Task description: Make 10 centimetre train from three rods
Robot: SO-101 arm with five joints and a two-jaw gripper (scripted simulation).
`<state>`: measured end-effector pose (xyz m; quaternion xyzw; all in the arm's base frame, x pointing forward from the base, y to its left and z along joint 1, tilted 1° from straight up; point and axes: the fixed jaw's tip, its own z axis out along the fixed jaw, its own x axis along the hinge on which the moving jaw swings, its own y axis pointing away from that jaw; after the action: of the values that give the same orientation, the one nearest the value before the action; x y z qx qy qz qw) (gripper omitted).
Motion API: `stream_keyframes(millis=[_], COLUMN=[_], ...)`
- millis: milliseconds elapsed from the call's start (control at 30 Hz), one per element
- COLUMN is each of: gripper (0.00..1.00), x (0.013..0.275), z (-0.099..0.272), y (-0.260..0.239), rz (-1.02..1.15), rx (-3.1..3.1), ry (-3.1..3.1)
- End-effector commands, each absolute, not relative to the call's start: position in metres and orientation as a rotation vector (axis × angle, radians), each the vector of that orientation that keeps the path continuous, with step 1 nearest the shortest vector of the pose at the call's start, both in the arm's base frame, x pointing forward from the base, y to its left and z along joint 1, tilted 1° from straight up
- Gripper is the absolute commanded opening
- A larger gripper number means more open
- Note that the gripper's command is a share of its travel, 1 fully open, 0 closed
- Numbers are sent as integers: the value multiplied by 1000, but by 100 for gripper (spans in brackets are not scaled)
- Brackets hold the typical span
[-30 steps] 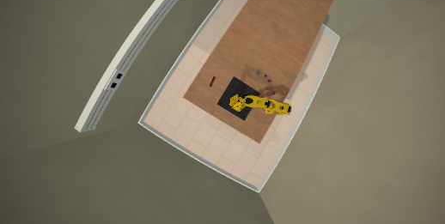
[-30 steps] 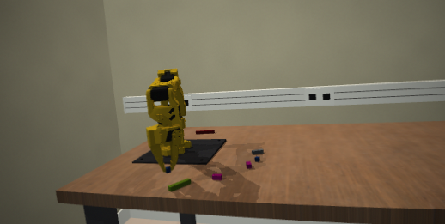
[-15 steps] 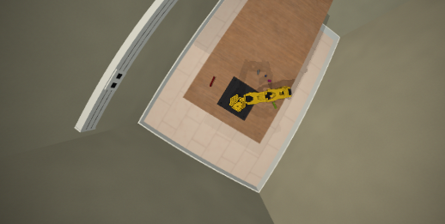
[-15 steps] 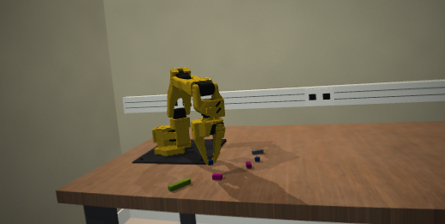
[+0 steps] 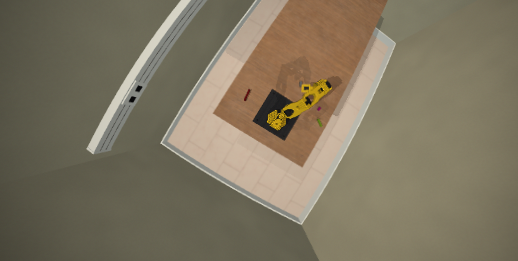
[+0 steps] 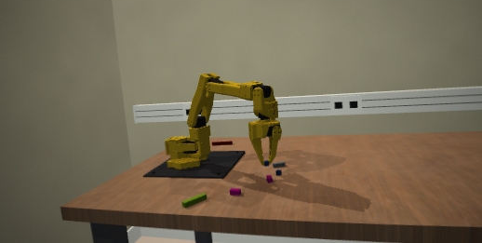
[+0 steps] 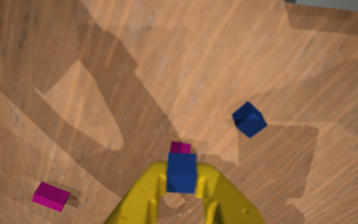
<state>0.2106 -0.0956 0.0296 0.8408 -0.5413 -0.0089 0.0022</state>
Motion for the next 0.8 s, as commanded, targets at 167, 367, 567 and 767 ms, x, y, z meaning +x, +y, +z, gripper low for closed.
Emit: stream_keyframes(millis=[167,367,567,767], gripper=[0,0,0,0], x=[231,235,233,227], z=[26,25,24,23], y=[-41,5,38,65], rz=[-48,-45,-41,-36], rx=[2558,2507,2469,2438], ry=[-1796,-1855,-1896,-1930])
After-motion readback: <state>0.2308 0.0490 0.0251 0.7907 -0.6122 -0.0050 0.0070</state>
